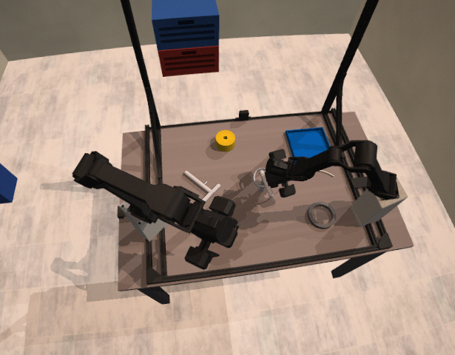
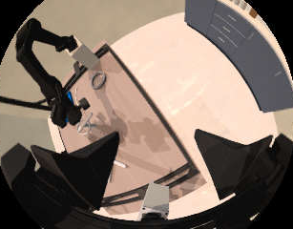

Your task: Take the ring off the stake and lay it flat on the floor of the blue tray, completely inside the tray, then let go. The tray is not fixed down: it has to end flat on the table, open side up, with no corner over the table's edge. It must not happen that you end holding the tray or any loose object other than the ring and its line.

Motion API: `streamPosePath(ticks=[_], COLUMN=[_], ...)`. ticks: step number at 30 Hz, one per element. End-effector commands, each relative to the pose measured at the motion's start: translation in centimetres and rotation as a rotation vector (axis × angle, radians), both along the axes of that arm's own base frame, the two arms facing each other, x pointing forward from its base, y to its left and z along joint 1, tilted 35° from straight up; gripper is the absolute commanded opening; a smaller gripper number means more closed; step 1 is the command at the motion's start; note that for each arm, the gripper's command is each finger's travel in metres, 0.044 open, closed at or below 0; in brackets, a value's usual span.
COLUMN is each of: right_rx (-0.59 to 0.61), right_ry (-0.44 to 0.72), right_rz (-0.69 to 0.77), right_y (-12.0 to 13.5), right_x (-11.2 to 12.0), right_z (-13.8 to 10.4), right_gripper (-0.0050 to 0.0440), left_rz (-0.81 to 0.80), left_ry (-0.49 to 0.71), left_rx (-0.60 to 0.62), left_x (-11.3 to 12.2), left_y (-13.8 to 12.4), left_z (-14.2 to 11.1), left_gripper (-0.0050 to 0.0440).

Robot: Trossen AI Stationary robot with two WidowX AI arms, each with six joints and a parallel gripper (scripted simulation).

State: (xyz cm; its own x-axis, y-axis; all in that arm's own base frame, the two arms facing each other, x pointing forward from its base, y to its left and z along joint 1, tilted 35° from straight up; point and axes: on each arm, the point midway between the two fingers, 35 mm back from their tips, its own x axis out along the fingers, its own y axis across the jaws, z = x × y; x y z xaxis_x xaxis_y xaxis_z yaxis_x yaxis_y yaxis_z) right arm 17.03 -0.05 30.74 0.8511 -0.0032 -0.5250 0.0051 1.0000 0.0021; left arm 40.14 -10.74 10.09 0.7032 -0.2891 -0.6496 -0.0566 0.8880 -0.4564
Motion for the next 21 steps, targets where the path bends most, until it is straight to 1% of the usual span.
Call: streamPosePath(ticks=[1,21], right_rx=[-0.002,-0.002], right_ry=[0.001,0.001], right_rz=[0.005,0.005], right_y=[0.05,0.05], right_x=[-0.04,-0.04], right_z=[-0.01,-0.01], right_gripper=[0.0400,0.0400], left_rz=[-0.007,-0.058], left_ry=[-0.009,-0.036], left_rx=[-0.018,-0.086], left_x=[-0.17,-0.88], left_y=[0.01,0.94], left_z=[0.42,0.84], left_gripper=[0.0000,0.0000])
